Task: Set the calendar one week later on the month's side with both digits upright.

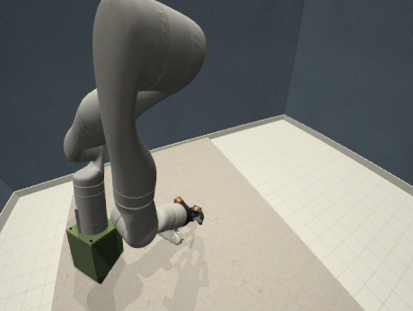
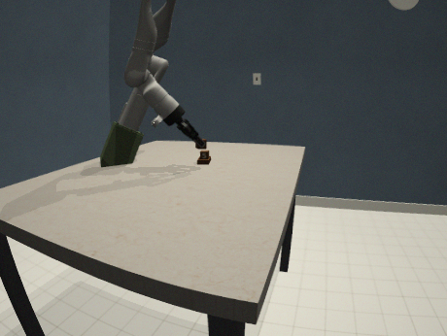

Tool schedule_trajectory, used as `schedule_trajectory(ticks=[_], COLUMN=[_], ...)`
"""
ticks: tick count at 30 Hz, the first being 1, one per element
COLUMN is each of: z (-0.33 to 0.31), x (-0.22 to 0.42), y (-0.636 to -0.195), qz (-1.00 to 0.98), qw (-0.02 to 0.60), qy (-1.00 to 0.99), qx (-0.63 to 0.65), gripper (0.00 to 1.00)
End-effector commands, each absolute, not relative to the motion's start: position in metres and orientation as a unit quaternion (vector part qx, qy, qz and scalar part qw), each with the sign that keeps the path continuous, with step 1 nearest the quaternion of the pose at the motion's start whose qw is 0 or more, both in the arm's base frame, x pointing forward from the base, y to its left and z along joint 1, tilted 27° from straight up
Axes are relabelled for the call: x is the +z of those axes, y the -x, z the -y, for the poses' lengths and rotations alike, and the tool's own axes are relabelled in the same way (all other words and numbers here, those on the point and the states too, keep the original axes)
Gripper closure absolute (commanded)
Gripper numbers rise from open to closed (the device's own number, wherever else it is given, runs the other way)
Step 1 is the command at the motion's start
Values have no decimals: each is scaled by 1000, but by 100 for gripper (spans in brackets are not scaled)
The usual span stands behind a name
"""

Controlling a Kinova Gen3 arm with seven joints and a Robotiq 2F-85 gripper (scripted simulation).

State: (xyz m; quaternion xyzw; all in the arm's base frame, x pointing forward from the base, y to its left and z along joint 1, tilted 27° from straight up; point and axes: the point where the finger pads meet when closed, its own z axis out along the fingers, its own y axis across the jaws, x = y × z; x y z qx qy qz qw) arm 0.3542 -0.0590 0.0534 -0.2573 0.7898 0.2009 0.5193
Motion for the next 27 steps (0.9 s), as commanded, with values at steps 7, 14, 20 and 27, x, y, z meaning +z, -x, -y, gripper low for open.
schedule_trajectory(ticks=[7, 14, 20, 27], z=[60, 59, 59, 59], x=[46, 46, 46, 46], y=[-350, -350, -350, -350], qz=[-779, -778, -778, -778], qw=[541, 542, 542, 542], qy=[236, 236, 236, 236], qx=[214, 214, 214, 214], gripper=[72, 72, 72, 72])
